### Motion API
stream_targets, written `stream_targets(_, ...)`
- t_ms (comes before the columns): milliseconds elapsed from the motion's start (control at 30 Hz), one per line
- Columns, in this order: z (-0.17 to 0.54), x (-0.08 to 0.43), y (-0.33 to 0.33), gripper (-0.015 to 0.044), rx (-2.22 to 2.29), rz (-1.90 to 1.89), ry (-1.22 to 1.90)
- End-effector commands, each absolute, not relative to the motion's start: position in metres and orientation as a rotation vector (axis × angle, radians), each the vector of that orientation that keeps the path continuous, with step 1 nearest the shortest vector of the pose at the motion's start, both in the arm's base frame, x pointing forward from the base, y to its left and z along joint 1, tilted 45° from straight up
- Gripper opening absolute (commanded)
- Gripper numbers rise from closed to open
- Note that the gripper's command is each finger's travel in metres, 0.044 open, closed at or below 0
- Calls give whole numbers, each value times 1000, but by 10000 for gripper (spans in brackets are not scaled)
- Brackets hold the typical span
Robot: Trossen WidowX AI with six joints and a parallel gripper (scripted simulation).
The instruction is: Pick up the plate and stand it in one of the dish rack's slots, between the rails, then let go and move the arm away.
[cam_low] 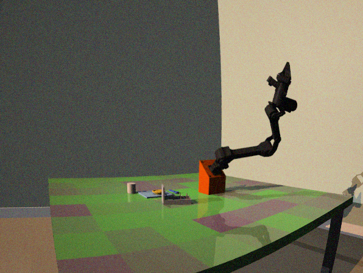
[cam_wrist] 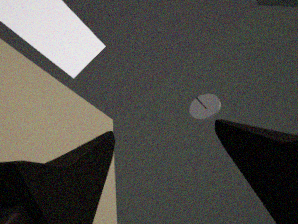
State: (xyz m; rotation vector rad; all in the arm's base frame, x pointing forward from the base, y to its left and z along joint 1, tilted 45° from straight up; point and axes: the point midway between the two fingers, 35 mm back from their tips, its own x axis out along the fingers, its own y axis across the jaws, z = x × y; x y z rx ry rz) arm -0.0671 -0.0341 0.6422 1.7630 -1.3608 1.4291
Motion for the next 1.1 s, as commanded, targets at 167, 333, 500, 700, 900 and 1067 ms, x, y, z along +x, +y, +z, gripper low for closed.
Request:
stream_targets(167, 645, -34, -42, 400, 1777, 1297, -1335)
stream_targets(333, 645, -4, -51, 400, 1772, 1147, -1321)
stream_targets(500, 642, 34, -63, 400, 1747, 953, -1294)
stream_targets(700, 633, 77, -79, 400, 1705, 727, -1253)
stream_targets(900, 620, 114, -99, 400, 1649, 506, -1213)
stream_targets(1067, 606, 146, -115, 400, 1600, 333, -1153)
